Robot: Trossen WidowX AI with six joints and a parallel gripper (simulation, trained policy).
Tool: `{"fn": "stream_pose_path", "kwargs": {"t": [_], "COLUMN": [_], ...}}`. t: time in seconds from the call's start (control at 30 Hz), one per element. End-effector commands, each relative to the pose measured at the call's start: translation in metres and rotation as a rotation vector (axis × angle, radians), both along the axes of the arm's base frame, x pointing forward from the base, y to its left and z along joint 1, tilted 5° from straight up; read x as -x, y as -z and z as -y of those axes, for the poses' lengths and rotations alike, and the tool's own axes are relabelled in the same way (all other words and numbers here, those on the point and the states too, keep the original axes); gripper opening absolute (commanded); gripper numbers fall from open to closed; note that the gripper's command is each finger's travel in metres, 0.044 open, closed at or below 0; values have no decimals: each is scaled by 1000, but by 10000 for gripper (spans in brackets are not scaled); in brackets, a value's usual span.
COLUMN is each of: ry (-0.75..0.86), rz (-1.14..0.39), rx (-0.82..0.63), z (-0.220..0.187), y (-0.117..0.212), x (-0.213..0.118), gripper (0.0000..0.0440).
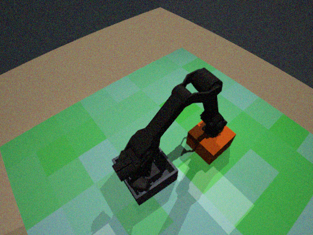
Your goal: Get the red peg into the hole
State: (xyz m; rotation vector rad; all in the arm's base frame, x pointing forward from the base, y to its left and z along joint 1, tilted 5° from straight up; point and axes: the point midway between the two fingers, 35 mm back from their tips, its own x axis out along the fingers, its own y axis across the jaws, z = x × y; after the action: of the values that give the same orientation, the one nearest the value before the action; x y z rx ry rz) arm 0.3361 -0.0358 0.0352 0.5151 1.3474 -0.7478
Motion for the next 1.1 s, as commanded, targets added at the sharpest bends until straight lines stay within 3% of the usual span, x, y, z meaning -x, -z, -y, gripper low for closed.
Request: {"fn": "stream_pose_path", "kwargs": {"t": [0.0,0.03,0.33,0.7,1.07], "ry": [-20,-19,-75,-56,-82], "rz": [-31,-34,-31,-19,103], "rx": [-28,-34,-47,-129,-207], "z": [2,3,14,15,4], "y": [14,16,2,-11,-32], "x": [1,1,-17,-51,-98], "gripper": [136,154,165,440,440]}}
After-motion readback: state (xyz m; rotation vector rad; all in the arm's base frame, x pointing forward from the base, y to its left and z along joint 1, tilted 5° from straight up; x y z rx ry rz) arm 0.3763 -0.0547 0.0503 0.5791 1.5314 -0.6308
